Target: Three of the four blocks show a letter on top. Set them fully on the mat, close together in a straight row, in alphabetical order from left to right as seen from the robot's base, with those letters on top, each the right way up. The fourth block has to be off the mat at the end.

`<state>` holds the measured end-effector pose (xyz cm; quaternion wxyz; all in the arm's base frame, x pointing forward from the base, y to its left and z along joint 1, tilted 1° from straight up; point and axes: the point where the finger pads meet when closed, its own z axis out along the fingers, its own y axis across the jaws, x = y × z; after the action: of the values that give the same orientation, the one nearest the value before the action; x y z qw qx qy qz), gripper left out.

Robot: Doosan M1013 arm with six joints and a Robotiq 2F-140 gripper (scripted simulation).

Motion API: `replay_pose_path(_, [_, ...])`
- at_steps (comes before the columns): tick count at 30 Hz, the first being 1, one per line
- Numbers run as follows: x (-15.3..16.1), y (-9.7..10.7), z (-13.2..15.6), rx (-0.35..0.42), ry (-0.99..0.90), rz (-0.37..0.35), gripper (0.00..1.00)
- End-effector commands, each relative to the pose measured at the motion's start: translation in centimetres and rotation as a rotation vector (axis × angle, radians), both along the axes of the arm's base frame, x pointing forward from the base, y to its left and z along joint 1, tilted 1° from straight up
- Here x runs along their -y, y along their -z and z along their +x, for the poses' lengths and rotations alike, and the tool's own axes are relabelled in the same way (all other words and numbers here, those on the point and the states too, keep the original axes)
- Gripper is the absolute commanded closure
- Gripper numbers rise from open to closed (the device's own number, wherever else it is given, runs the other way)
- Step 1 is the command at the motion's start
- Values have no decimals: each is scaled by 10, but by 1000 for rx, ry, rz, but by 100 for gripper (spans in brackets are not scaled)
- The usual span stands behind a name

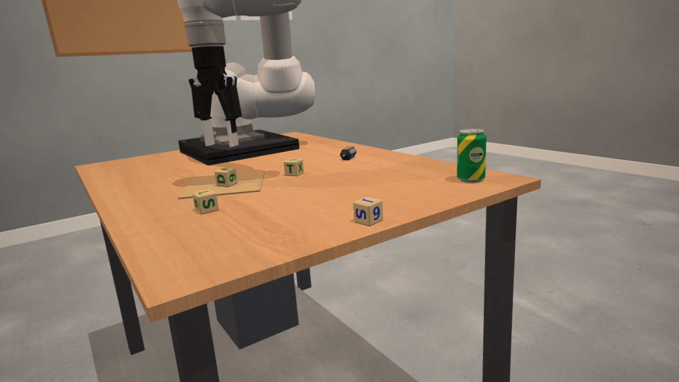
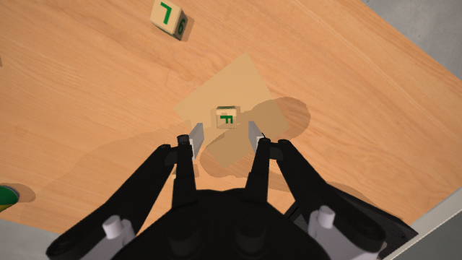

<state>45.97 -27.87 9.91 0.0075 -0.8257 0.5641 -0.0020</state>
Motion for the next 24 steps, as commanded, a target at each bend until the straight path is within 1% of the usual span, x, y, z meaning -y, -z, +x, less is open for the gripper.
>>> replay_pose_path(1, [0, -1, 0, 1, 0, 0, 47])
replay_pose_path(24, [0, 1, 0, 1, 0, 0, 47])
